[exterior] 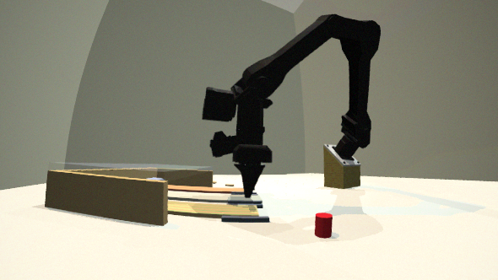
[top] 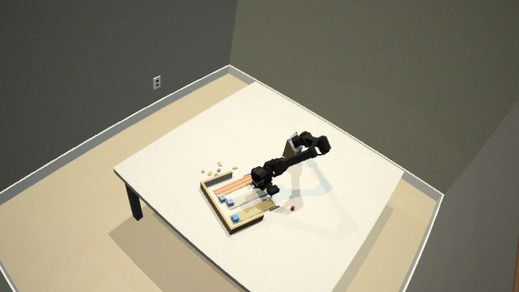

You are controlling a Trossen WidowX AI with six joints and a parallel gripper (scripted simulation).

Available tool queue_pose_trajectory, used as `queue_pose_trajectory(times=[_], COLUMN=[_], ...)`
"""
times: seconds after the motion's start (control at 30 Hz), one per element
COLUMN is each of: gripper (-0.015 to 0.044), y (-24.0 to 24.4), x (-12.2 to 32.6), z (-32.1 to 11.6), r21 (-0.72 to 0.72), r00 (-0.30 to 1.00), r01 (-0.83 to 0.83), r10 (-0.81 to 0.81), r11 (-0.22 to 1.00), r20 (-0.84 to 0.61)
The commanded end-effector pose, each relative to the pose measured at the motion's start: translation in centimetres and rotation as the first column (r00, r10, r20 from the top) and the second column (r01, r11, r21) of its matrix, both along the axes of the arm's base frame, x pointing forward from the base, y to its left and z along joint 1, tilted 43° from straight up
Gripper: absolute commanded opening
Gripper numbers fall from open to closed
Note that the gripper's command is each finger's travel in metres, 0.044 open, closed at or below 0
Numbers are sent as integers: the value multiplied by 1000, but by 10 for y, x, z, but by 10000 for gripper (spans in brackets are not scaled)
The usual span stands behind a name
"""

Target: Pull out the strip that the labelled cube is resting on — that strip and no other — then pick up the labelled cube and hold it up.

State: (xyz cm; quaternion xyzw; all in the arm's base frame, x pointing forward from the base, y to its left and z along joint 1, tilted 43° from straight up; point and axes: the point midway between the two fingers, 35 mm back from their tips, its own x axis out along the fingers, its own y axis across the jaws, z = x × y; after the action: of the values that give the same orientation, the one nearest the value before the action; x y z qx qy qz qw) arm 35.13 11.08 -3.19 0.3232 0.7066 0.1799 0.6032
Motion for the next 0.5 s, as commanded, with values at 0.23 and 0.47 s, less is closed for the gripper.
queue_pose_trajectory(times=[0.23, 0.47], gripper=[0, 0], y=[5, 7], x=[-22, -32], z=[1, 3], r21=[3, 3], r00=[1000, 1000], r01=[-3, -3], r10=[3, 3], r11=[1000, 1000], r20=[-18, -19])
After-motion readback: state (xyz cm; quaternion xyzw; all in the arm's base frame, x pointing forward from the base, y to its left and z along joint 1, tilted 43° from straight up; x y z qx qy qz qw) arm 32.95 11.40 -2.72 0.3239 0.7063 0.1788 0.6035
